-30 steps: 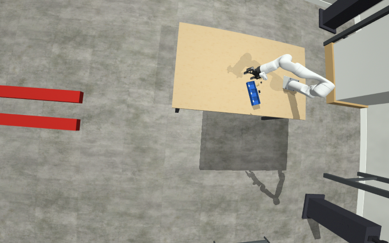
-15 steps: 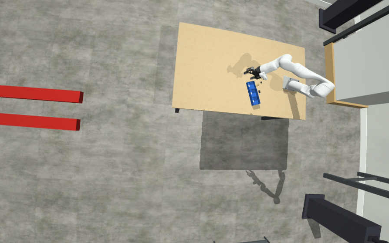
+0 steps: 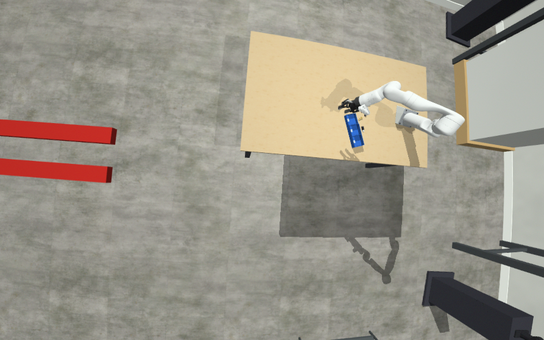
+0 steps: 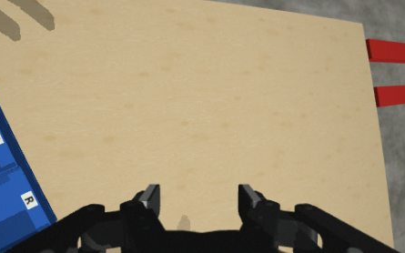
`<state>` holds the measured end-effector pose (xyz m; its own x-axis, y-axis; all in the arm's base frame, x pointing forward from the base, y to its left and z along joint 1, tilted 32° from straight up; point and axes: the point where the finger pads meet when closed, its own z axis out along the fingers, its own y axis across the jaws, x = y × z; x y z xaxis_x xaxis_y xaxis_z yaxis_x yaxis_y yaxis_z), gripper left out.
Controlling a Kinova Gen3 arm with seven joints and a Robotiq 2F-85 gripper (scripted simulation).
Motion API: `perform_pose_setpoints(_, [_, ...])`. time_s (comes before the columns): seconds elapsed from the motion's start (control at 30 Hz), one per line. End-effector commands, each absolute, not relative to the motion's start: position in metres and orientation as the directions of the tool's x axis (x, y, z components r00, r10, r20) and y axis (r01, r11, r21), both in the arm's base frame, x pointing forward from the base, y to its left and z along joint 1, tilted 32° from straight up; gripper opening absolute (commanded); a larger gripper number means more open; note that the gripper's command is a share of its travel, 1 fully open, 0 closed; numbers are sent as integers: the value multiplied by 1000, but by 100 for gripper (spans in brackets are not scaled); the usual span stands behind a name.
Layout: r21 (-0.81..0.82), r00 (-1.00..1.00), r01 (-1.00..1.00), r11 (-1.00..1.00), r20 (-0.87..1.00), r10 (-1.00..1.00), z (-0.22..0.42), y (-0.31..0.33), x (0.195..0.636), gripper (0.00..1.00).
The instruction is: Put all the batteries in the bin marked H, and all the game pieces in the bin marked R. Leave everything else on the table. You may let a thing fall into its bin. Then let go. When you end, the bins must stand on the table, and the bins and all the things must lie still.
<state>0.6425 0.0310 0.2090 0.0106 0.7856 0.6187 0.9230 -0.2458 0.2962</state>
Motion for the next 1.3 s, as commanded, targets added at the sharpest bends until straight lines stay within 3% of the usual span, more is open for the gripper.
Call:
perform_pose_setpoints(0.0, [345, -82, 927, -150, 575, 814, 206, 17, 624, 9])
perform_pose_setpoints(0.1, [348, -81, 925, -152, 572, 816, 206, 16, 625, 9])
perform_pose_setpoints(0.4, [449, -361, 881, 147, 440, 822, 190, -7, 575, 9])
perform_pose_setpoints(0.67, [483, -498, 825, 294, 372, 784, 183, -16, 548, 9])
perform_pose_setpoints(0.97, [525, -740, 642, 559, 235, 630, 171, -33, 495, 9])
perform_pose_setpoints(1.27, [535, -864, 480, 695, 150, 480, 164, -41, 460, 9])
